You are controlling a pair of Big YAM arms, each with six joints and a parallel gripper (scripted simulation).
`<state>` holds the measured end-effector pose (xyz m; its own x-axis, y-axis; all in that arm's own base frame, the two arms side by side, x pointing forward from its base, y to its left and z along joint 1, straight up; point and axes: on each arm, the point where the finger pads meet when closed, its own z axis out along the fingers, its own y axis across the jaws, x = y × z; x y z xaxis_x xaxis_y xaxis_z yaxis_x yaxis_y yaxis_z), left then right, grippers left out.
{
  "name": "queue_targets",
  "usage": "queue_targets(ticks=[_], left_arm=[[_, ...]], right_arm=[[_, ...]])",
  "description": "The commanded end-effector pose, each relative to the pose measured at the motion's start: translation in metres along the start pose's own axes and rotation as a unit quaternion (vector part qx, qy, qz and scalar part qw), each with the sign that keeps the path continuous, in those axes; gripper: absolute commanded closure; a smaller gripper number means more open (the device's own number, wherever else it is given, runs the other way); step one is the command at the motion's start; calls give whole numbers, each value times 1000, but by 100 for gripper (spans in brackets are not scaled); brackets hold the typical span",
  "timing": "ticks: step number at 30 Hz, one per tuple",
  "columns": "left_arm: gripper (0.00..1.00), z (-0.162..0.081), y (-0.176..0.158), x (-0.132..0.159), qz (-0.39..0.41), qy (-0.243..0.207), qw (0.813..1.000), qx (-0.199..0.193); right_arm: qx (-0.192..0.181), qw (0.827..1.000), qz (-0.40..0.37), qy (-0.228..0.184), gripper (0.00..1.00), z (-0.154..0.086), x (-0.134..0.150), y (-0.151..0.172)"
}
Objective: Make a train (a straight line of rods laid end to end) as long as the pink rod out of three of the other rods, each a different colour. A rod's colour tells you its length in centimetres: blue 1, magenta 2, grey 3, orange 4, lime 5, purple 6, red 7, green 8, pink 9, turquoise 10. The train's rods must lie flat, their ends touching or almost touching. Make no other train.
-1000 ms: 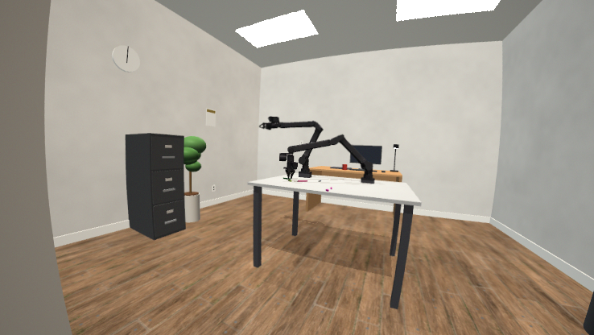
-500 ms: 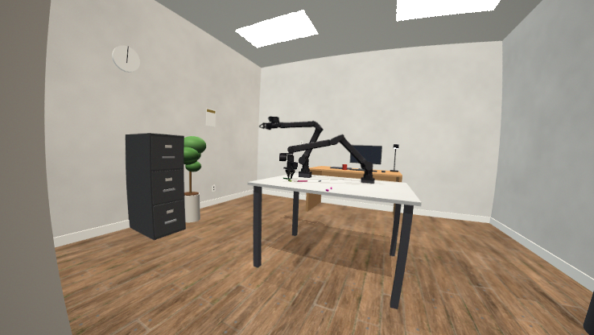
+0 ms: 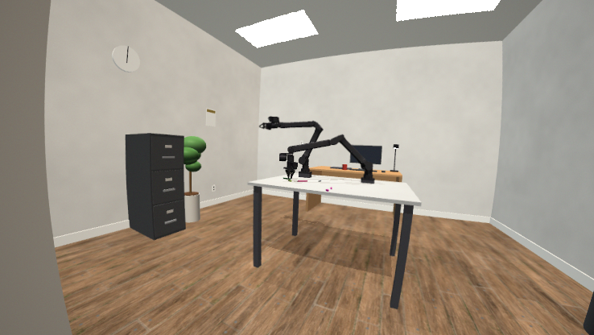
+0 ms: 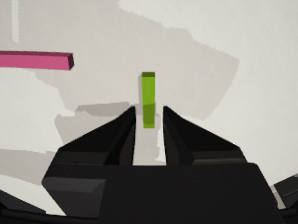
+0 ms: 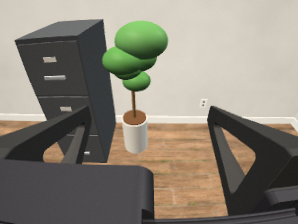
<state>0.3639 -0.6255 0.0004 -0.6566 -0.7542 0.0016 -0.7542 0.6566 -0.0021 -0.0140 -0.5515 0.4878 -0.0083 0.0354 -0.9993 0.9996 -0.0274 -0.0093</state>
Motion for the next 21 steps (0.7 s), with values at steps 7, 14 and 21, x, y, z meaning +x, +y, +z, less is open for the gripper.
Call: queue_targets(ticks=[7, 14, 21], left_arm=[[77, -8, -13, 12, -5, 5, 1000, 17], [77, -9, -15, 7, -8, 5, 1000, 17], [77, -9, -14, 6, -8, 5, 1000, 16]], right_arm=[[2, 1000, 5, -18, 0, -7, -12, -4], [2, 1000, 5, -18, 0, -7, -12, -4], [2, 1000, 5, -18, 0, -7, -12, -4]])
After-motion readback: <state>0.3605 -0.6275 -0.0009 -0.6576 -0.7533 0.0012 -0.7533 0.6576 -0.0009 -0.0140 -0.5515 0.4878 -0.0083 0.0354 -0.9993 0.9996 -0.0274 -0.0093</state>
